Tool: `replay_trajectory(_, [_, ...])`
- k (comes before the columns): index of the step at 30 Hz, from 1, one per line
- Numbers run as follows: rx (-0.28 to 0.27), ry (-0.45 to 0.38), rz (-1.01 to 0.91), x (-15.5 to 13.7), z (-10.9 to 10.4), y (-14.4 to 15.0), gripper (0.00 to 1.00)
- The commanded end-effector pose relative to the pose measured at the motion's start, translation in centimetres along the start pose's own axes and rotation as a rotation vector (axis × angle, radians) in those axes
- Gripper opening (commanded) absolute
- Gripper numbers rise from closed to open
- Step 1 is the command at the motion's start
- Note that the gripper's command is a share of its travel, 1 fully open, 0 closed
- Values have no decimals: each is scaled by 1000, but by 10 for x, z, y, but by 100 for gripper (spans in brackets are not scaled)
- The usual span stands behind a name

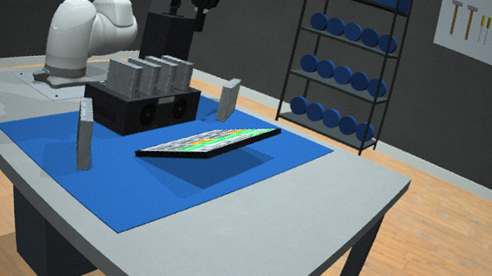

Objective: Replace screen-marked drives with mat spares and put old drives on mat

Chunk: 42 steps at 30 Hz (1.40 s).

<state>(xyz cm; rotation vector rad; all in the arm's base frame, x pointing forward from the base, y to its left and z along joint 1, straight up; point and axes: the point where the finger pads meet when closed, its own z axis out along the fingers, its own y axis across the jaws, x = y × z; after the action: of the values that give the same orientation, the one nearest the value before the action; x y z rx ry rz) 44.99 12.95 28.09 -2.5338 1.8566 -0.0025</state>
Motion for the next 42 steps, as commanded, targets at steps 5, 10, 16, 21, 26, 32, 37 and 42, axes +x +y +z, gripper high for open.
replay_trajectory(5, [-1, -1, -160, -104, 36, -53, 10])
replay_trajectory(10, [-1, -1, -161, -145, 50, -75, 40])
replay_trajectory(16, [-1, -1, -161, -145, 50, -75, 40])
replay_trajectory(21, [-1, -1, -161, -145, 50, -75, 40])
replay_trajectory(26, [-1, -1, -161, -145, 50, -75, 40])
replay_trajectory(32, [-1, -1, -161, -145, 50, -75, 40])
replay_trajectory(37, [-1, -1, -161, -145, 50, -75, 40])
replay_trajectory(42, [-1, -1, -161, -145, 50, -75, 40])
